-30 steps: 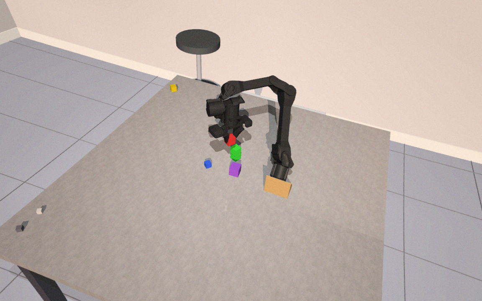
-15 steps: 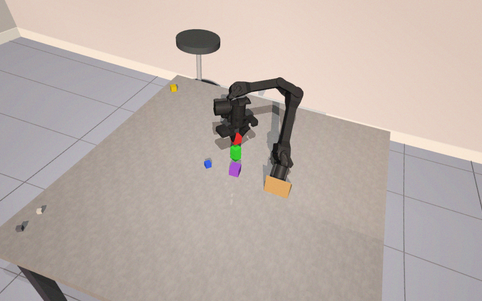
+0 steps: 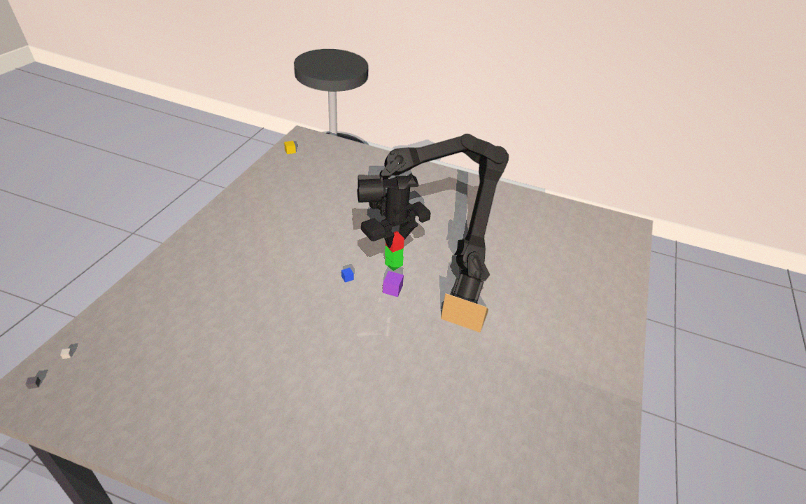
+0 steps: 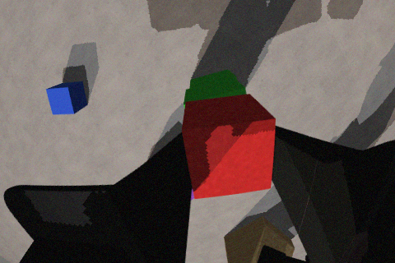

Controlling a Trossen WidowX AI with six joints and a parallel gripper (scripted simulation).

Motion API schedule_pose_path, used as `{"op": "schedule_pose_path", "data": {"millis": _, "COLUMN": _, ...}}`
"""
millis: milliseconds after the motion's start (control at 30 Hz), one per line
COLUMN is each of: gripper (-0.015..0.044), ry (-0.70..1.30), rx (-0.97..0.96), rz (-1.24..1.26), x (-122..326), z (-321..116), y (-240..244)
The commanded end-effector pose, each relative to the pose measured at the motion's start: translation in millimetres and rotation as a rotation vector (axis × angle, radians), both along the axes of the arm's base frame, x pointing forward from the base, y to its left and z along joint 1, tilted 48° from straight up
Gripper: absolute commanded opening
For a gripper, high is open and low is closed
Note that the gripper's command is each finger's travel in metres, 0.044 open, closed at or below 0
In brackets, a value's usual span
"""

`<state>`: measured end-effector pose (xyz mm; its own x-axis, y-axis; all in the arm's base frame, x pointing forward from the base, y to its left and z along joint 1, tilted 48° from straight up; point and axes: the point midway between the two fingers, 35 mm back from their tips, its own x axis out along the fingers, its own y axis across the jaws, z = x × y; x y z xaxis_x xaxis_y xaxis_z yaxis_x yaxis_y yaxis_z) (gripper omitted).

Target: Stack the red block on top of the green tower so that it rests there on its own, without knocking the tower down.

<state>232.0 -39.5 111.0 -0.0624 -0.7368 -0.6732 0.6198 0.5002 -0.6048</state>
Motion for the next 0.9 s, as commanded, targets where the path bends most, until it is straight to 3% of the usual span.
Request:
{"op": "schedule_pose_path", "data": {"millis": 0, "gripper": 0.0, "ry": -0.005, "rx": -0.001, "rz": 0.004, "x": -0.2, "z": -0.4, "y": -1.5}}
{"op": "schedule_pose_path", "data": {"millis": 733, "gripper": 0.0, "ry": -0.005, "rx": -0.001, "rz": 0.004, "x": 0.0, "z": 0.5, "y": -0.5}}
{"op": "schedule_pose_path", "data": {"millis": 867, "gripper": 0.0105, "ry": -0.003, "rx": 0.001, "rz": 0.002, "x": -0.5, "z": -0.9, "y": -1.3}}
